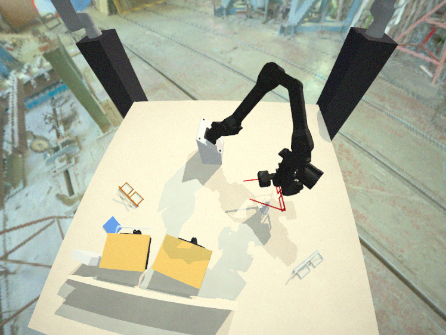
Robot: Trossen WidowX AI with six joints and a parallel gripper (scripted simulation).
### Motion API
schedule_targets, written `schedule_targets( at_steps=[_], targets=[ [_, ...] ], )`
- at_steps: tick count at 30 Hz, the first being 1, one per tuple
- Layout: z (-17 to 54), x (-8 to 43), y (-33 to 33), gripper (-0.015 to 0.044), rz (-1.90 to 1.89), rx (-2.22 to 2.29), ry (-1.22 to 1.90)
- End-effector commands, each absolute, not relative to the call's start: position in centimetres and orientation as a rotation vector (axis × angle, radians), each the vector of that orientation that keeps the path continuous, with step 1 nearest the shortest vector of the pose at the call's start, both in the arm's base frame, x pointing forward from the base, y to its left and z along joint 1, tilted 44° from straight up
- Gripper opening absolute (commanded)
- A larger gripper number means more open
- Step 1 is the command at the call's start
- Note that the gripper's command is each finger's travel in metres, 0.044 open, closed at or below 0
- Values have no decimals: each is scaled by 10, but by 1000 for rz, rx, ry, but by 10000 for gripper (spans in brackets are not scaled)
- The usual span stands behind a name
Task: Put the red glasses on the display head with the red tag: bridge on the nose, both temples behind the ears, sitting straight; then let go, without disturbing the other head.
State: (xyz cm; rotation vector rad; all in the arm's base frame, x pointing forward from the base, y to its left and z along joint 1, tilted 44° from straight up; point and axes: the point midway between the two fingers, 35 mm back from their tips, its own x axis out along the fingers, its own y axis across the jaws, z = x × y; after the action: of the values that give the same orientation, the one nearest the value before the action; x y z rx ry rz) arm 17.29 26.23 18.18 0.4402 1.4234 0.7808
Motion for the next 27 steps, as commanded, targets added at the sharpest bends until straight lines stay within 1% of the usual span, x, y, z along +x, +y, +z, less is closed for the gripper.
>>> schedule_targets(
  at_steps=[1, 27],
  targets=[
    [184, 168, 263, 0, 785, 441, 1418],
    [186, 150, 264, 0, 786, 443, 1418]
  ],
)
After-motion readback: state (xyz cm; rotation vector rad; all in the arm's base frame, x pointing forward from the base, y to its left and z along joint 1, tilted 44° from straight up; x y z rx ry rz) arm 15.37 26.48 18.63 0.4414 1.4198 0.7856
